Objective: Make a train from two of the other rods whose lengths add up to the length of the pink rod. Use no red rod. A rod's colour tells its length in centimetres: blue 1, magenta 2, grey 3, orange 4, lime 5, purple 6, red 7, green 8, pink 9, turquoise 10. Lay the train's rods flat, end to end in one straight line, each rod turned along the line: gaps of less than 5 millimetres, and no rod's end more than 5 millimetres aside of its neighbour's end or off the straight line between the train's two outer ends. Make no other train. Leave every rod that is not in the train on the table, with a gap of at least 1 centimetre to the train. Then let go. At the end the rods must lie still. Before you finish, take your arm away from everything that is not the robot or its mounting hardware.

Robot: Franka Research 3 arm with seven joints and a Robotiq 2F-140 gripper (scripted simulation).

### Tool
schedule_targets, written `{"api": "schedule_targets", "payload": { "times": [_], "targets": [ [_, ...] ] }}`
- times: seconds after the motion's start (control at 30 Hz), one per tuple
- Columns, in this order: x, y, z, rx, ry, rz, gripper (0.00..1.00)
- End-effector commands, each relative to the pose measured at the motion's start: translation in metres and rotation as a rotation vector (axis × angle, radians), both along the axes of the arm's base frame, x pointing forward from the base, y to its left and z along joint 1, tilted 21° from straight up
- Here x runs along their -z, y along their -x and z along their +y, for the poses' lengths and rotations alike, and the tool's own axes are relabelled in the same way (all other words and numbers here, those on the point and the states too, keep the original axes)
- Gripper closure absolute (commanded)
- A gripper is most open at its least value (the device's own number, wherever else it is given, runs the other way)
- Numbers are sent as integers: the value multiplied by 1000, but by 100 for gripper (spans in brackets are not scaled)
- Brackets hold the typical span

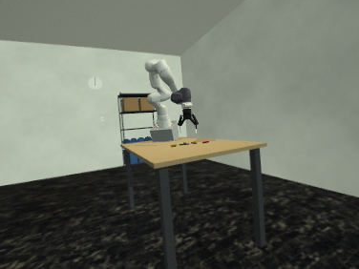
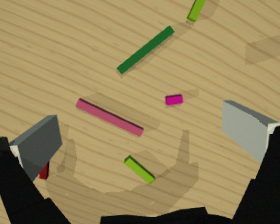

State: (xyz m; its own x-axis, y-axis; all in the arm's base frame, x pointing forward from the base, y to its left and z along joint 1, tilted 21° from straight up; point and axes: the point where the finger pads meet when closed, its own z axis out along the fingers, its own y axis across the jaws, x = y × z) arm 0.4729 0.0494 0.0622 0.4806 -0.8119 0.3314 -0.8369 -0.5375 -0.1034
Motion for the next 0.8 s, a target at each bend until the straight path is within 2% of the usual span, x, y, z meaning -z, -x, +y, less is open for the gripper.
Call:
{"api": "schedule_targets", "payload": {
  "times": [0.0,0.13,0.17,0.63,0.7,0.77],
  "targets": [
    [6,6,11,-155,42,46,0],
    [9,9,17,-200,54,56,0],
    [12,13,25,-258,70,67,0],
    [28,35,66,-569,155,124,0],
    [28,35,66,-569,155,124,0],
    [32,40,76,-647,176,137,0]
  ]
}}
